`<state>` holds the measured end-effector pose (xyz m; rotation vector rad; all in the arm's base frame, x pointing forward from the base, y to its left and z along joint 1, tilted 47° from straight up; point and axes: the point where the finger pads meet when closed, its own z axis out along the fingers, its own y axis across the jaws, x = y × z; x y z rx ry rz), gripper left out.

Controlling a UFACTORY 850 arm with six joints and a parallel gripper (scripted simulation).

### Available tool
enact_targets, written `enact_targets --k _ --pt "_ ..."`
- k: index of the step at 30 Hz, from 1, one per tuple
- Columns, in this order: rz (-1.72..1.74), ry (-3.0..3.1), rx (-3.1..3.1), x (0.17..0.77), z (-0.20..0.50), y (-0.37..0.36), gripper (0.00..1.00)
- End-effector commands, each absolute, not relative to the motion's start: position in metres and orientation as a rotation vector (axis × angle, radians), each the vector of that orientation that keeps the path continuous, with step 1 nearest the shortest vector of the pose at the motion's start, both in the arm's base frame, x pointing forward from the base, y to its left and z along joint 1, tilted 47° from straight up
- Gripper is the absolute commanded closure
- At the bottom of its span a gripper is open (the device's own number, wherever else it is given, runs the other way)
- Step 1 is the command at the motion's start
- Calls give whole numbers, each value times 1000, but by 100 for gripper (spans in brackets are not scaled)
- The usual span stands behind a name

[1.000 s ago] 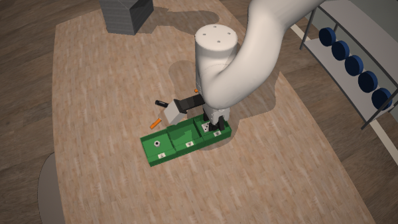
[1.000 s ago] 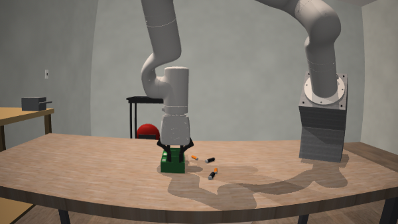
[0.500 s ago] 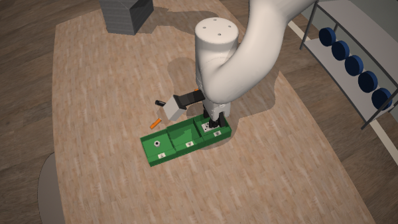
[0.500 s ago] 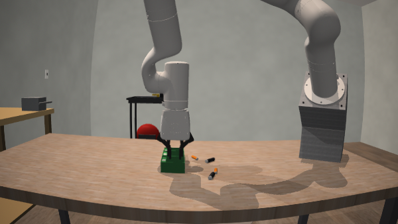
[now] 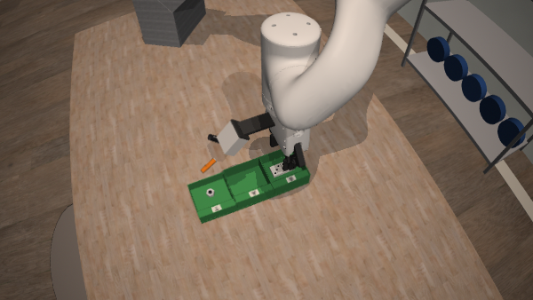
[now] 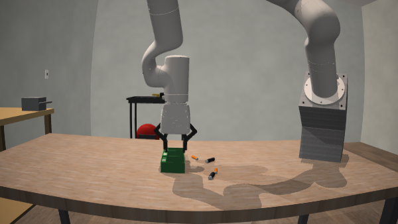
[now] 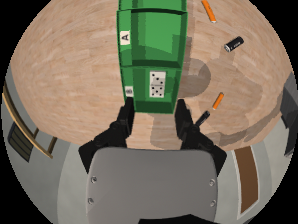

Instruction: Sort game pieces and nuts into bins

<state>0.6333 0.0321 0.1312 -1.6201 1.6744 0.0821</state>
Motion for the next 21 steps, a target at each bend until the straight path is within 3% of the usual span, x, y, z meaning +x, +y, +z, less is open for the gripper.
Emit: enact_targets --k 1,21 --pt "81 1674 -1619 629 138 26 0" --pt "80 1674 -1620 595 188 -13 0"
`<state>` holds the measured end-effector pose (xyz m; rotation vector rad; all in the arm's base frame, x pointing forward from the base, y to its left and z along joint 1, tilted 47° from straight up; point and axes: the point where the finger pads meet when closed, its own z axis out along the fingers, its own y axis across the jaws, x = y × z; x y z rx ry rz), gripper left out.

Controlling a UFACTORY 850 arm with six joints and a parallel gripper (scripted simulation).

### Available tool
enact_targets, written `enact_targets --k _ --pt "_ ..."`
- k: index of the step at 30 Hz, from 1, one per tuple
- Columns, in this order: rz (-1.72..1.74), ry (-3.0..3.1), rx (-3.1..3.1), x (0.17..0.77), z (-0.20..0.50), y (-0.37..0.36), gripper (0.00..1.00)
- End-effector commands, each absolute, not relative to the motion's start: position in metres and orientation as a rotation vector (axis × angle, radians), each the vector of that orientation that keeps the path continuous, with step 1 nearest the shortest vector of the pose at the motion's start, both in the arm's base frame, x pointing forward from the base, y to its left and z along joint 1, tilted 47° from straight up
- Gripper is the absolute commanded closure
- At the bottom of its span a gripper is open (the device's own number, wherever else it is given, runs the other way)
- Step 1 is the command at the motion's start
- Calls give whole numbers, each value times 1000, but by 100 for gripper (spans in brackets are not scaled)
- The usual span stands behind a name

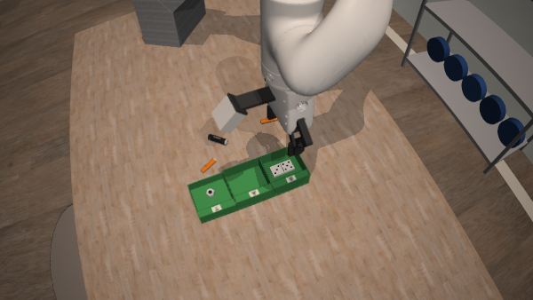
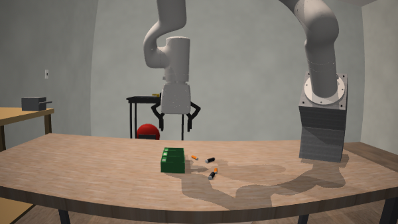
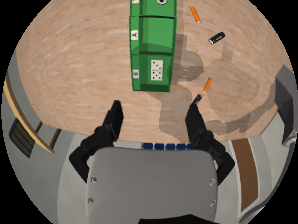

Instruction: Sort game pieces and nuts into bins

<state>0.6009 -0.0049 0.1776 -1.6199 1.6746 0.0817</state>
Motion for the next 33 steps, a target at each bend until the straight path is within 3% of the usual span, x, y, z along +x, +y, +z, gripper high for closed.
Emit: enact_targets --k 1,33 --pt "80 1674 -1620 593 191 -15 0" --pt "80 1674 -1620 569 225 -43 0"
